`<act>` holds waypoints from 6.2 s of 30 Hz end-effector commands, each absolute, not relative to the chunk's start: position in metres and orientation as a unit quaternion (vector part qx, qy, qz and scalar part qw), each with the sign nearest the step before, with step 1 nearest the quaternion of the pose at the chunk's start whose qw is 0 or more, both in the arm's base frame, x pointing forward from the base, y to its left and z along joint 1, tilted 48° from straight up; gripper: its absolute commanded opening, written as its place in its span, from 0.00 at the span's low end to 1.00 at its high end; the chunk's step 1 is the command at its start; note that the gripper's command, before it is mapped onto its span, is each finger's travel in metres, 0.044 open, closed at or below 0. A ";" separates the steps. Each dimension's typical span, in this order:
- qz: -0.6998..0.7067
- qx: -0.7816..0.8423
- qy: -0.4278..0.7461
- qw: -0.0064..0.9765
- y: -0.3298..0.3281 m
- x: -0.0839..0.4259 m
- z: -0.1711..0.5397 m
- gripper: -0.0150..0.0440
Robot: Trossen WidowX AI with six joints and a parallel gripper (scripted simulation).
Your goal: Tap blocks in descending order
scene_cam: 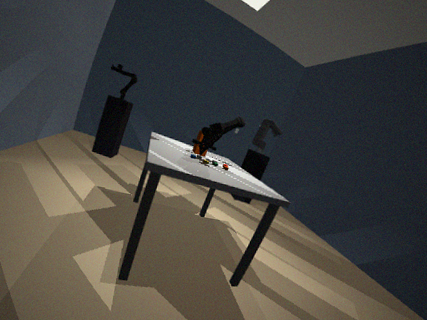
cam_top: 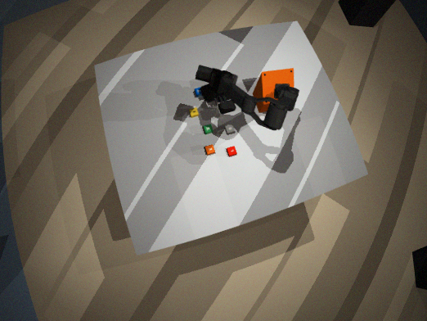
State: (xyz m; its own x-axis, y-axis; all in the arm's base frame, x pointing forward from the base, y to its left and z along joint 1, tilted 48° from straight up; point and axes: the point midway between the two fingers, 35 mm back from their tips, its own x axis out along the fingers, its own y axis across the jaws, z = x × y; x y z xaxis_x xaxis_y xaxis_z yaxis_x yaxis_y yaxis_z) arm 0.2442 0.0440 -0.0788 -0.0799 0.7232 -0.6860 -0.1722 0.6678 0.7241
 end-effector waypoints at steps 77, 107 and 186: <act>0.350 0.220 0.648 0.640 0.134 0.302 -0.002 0.29; 0.346 0.220 0.649 0.641 0.050 0.318 0.067 0.29; 0.347 0.217 0.648 0.642 0.104 0.334 0.123 0.29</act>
